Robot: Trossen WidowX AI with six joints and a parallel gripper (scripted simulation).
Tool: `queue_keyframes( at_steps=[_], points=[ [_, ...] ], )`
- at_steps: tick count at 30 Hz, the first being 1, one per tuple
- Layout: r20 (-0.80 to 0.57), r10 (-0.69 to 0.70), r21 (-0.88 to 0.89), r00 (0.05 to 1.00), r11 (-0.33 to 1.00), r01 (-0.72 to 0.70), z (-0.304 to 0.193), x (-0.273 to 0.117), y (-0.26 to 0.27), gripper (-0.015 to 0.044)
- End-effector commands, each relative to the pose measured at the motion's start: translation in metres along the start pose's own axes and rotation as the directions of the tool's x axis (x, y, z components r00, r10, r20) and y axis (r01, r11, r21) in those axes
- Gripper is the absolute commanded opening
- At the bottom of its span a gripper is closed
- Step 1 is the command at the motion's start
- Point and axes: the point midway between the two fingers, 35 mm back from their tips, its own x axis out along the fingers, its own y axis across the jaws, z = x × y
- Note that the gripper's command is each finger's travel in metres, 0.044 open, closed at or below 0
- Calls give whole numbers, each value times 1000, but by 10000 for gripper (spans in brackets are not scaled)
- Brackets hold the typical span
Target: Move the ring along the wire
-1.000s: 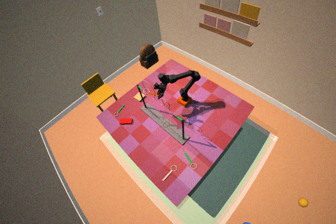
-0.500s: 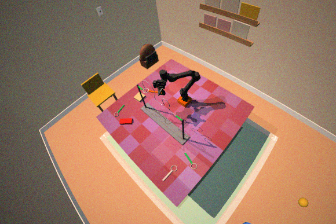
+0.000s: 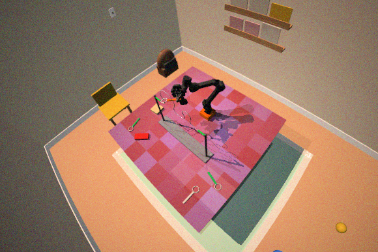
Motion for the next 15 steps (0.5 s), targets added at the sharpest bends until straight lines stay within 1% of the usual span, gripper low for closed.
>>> queue_keyframes(
  at_steps=[1,8,15],
  points=[
    [4,31,56,1000,998,-31,2,0,10,-150],
    [7,74,134,997,988,-75,5,-1,27,-150],
    [9,87,160,996,983,-87,7,-3,38,-150]
  ],
)
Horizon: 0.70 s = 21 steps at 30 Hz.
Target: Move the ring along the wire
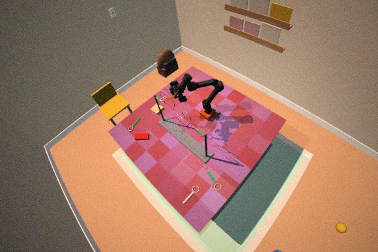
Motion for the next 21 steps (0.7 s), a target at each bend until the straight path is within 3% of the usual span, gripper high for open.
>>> queue_keyframes(
  at_steps=[1,21],
  points=[
    [0,3,9,1000,1000,-3,2,0,5,-150],
    [5,-81,-131,997,988,81,2,0,7,-150]
  ],
)
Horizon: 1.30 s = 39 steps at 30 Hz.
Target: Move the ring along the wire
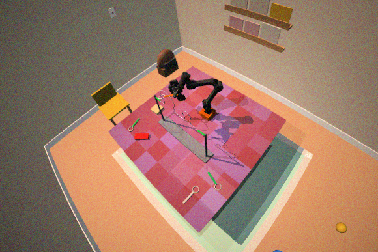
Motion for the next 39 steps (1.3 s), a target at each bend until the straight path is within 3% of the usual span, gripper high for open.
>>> queue_keyframes(
  at_steps=[1,39],
  points=[
    [-2,-22,-40,1000,999,21,0,0,0,-150],
    [63,-260,-429,963,864,262,2,-1,-11,-150]
  ],
)
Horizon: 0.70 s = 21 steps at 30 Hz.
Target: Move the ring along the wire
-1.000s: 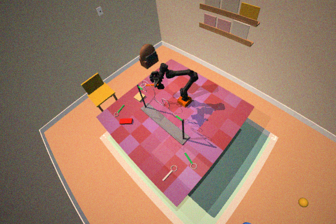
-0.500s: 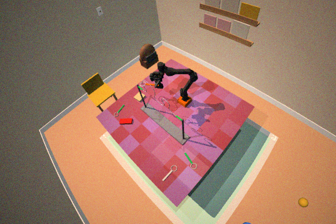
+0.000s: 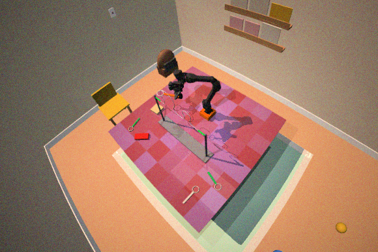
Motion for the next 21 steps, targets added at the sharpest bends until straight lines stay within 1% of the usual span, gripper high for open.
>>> queue_keyframes(
  at_steps=[1,21],
  points=[
    [3,-25,-38,1000,999,25,2,1,-2,-150],
    [29,-159,-248,987,955,161,2,0,-8,-150]
  ],
)
